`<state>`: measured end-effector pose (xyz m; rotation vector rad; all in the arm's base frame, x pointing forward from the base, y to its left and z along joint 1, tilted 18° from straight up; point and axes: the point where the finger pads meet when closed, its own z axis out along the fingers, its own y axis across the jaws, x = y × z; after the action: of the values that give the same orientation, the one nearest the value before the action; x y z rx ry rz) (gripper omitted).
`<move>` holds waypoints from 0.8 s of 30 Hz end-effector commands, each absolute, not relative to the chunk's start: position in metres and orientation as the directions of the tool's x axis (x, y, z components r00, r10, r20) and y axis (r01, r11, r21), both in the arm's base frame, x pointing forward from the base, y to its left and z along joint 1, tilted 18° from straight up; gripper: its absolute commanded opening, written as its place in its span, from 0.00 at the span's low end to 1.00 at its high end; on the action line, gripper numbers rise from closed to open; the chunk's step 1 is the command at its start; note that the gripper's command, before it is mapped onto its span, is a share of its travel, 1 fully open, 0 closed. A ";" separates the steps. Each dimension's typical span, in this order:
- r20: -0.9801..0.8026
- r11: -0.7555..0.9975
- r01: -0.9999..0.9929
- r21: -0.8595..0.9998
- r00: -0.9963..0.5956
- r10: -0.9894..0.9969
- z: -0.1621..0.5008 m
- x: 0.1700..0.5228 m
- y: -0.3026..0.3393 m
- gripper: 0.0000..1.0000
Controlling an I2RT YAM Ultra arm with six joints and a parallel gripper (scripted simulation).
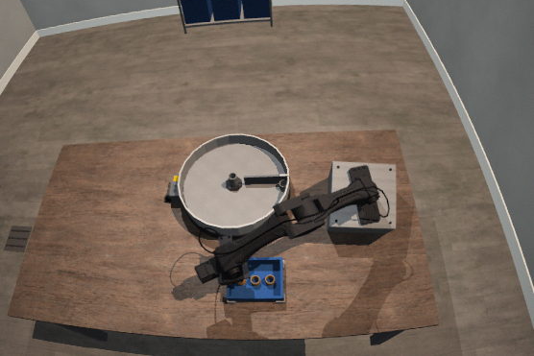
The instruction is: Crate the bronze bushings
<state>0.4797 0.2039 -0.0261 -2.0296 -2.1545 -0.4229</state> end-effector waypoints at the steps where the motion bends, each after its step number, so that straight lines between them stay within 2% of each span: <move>1: 0.292 0.038 0.993 0.113 -0.070 0.954 -0.027 0.487 0.205 0.00; 24: 0.292 0.038 0.993 0.112 -0.070 0.954 -0.029 0.486 0.205 0.00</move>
<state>0.4809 0.2043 -0.0259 -2.0299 -2.1563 -0.4298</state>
